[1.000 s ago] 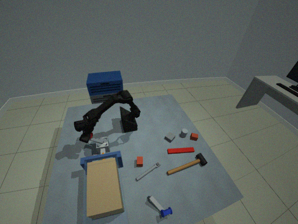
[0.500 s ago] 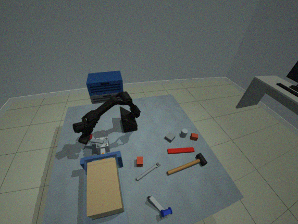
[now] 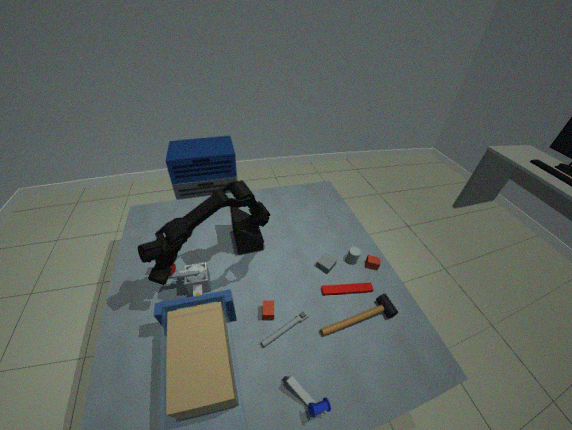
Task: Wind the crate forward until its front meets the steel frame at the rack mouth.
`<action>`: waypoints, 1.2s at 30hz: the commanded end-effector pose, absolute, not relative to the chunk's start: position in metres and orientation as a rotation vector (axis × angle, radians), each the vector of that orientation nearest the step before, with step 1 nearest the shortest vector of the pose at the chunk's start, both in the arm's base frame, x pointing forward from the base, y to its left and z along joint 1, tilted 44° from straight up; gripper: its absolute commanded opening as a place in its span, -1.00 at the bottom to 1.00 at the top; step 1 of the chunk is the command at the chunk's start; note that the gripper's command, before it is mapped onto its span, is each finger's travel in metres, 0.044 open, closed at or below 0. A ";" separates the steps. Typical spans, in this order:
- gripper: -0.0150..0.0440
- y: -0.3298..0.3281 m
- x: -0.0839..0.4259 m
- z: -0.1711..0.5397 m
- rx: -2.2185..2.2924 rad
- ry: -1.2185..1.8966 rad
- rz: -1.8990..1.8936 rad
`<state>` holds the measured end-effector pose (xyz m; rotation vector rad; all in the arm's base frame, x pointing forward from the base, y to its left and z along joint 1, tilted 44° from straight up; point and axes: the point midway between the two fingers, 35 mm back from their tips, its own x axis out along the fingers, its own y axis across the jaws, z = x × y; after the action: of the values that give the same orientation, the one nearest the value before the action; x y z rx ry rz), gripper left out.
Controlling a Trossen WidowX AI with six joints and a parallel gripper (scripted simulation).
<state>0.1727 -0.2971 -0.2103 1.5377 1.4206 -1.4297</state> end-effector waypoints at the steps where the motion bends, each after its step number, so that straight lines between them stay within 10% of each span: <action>1: -0.49 -0.292 0.191 -0.209 1.560 1.417 -1.394; 36: -0.49 -0.278 0.237 -0.197 1.563 1.418 -1.390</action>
<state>0.2242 -0.2871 -0.2015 1.5419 1.4092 -1.4231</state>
